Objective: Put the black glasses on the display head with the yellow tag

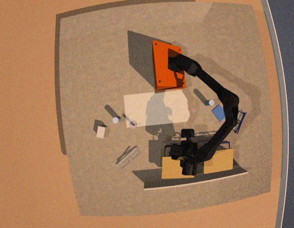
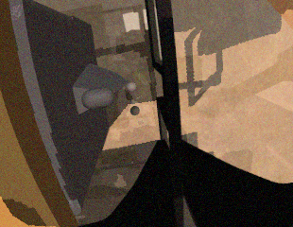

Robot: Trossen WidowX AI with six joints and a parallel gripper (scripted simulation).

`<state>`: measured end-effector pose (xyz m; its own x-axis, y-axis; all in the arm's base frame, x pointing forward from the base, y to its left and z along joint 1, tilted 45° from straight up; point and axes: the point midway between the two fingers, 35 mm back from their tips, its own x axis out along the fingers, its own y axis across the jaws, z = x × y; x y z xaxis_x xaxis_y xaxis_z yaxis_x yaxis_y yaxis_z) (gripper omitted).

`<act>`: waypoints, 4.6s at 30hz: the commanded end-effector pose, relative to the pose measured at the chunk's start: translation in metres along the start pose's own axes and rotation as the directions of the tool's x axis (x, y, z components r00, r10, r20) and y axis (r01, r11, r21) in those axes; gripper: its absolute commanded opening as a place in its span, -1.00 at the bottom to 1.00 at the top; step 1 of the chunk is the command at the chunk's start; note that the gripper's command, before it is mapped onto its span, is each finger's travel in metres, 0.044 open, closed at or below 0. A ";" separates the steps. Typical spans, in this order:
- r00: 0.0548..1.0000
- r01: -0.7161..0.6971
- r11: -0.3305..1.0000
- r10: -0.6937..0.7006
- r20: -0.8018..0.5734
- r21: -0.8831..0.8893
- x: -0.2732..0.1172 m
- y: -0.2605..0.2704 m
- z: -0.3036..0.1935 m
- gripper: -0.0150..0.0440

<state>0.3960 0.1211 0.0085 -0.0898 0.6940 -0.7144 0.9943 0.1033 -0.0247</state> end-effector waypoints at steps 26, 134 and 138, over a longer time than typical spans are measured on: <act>1.000 0.006 1.000 -0.006 -0.006 0.006 0.005 0.015 -0.001 -0.49; 1.000 0.006 1.000 -0.006 -0.006 0.006 0.005 0.015 -0.001 -0.49; 1.000 0.006 1.000 -0.006 -0.006 0.006 0.005 0.015 -0.001 -0.49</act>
<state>0.4109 0.1254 0.0055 -0.0955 0.6948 -0.7129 0.9939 0.1057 -0.0301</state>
